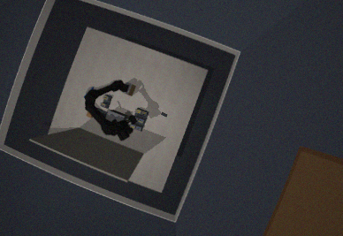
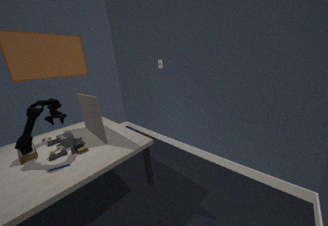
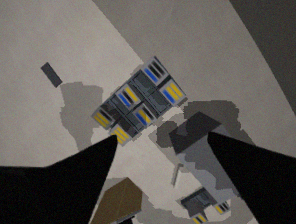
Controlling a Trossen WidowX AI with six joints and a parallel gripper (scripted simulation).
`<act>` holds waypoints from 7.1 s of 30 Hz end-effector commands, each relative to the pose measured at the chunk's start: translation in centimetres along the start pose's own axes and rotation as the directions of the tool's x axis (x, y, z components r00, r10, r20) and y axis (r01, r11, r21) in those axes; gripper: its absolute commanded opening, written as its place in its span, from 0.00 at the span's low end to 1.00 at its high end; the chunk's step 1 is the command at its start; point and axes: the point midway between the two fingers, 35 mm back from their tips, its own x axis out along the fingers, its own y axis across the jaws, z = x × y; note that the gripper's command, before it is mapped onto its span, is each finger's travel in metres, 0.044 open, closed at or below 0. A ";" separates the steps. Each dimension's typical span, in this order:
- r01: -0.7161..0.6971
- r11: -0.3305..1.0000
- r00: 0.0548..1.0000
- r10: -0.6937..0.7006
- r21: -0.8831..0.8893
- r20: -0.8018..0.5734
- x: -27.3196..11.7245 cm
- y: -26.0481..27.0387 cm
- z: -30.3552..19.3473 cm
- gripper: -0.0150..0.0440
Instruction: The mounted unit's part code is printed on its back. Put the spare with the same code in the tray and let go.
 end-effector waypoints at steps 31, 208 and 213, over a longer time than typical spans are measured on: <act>-0.031 0.730 0.998 -0.020 -0.683 -0.067 8.7 12.3 -2.3 0.76; -0.010 0.731 0.998 -0.031 -0.683 -0.047 -1.4 -24.8 -18.7 0.25; -0.025 0.730 0.996 -0.041 -0.683 -0.080 -1.3 -26.8 -22.5 0.25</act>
